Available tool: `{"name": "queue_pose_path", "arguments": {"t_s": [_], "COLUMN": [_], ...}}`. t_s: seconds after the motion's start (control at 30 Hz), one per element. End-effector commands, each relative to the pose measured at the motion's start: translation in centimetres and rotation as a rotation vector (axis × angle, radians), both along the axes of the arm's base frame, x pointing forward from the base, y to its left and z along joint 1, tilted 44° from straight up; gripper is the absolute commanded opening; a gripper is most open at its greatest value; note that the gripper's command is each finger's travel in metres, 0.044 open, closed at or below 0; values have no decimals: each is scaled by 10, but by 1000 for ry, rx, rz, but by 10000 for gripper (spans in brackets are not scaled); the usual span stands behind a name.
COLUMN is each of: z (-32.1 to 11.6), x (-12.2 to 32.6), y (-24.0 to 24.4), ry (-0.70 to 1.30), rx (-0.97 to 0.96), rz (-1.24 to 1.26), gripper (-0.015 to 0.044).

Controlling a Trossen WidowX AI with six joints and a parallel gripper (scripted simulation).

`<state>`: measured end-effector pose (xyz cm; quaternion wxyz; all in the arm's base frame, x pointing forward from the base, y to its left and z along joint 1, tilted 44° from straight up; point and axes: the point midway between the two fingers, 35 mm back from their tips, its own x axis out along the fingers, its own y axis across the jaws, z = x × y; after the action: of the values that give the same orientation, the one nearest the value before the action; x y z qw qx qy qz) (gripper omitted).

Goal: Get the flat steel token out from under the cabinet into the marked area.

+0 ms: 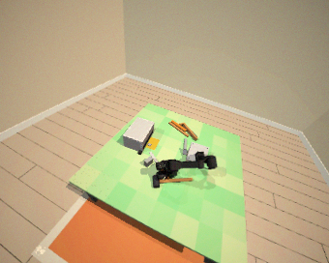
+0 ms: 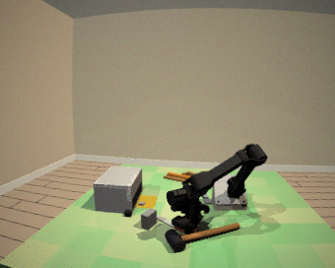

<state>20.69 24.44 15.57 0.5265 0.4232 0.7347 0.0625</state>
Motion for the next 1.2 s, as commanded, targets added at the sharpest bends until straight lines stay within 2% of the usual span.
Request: {"name": "queue_pose_path", "arguments": {"t_s": [0.0,0.5,1.17], "z": [9,22,10], "x": [1,-2,17], "y": [5,18,8], "ry": [-6,3,2], "rx": [9,10,8], "rz": [-6,-16,-15], "gripper": [0,0,0]}}
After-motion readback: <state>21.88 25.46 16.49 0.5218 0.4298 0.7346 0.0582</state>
